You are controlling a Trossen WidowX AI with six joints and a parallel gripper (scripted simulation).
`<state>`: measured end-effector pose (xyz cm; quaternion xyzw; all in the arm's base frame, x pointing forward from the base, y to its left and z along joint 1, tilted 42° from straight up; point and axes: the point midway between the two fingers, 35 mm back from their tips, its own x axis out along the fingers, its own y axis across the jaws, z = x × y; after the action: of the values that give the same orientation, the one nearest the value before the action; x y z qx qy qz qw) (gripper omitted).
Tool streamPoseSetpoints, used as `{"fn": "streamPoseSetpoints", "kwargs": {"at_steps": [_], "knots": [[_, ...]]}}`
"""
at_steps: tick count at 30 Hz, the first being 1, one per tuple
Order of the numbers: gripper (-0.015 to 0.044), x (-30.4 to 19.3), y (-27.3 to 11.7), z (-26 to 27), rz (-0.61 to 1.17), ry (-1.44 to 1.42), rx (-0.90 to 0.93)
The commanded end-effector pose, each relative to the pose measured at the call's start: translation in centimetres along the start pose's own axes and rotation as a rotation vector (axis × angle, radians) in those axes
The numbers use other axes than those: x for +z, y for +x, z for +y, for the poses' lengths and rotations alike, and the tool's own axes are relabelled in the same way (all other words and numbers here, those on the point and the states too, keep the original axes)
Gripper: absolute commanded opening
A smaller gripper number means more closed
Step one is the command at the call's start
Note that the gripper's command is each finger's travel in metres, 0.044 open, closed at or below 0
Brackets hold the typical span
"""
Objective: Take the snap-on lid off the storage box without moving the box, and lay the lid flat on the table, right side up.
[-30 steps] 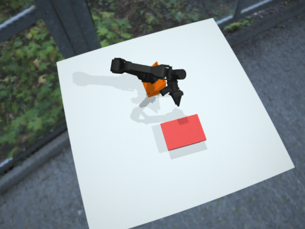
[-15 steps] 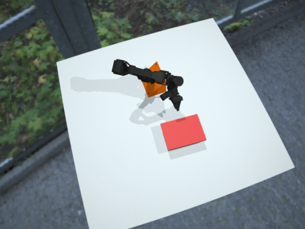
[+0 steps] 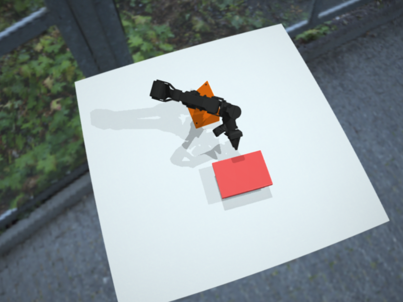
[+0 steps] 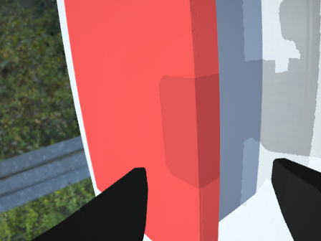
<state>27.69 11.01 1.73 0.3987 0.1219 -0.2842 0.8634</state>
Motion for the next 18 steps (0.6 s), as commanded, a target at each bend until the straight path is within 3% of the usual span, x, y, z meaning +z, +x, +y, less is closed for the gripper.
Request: {"fn": "streamPoseSetpoints", "kwargs": {"at_steps": [1, 18], "knots": [[0.0235, -0.1, 0.6, 0.0, 0.005, -0.003, -0.001], [0.0235, -0.1, 3.4, 0.1, 0.004, -0.002, 0.002]]}}
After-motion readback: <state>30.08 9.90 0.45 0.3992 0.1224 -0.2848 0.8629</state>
